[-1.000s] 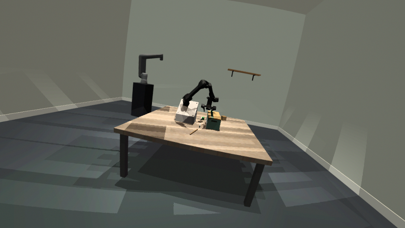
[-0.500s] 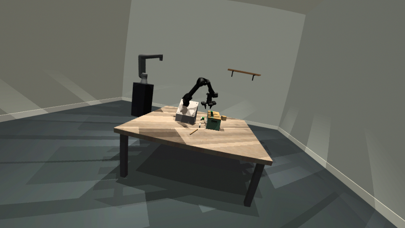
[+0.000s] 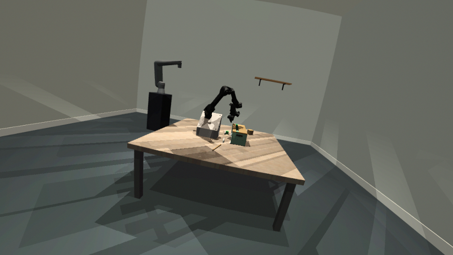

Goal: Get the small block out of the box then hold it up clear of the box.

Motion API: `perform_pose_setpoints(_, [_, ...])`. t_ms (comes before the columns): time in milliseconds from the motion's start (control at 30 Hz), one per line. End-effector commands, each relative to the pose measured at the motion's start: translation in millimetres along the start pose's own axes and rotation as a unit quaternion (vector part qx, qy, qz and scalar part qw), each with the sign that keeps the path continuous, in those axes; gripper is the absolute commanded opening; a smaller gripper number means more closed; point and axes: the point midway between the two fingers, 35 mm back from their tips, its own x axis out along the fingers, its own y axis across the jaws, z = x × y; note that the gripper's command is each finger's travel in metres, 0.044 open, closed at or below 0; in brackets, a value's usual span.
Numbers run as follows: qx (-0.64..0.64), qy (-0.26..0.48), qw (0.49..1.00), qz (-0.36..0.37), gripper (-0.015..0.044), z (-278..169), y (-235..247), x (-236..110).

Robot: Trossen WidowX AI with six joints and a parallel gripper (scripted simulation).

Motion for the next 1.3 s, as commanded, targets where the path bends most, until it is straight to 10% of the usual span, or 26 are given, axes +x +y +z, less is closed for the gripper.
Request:
perform_pose_setpoints(0, [-0.449,-0.03,0.892,-0.05,0.0285,-11.2,6.0,3.7])
perform_pose_setpoints(500, [-0.79,-0.02,0.603,-0.109,0.0285,-20.5,11.9,3.8])
perform_pose_setpoints(1267, [-0.98,0.076,-0.043,-0.177,0.0285,-35.0,20.3,1.5])
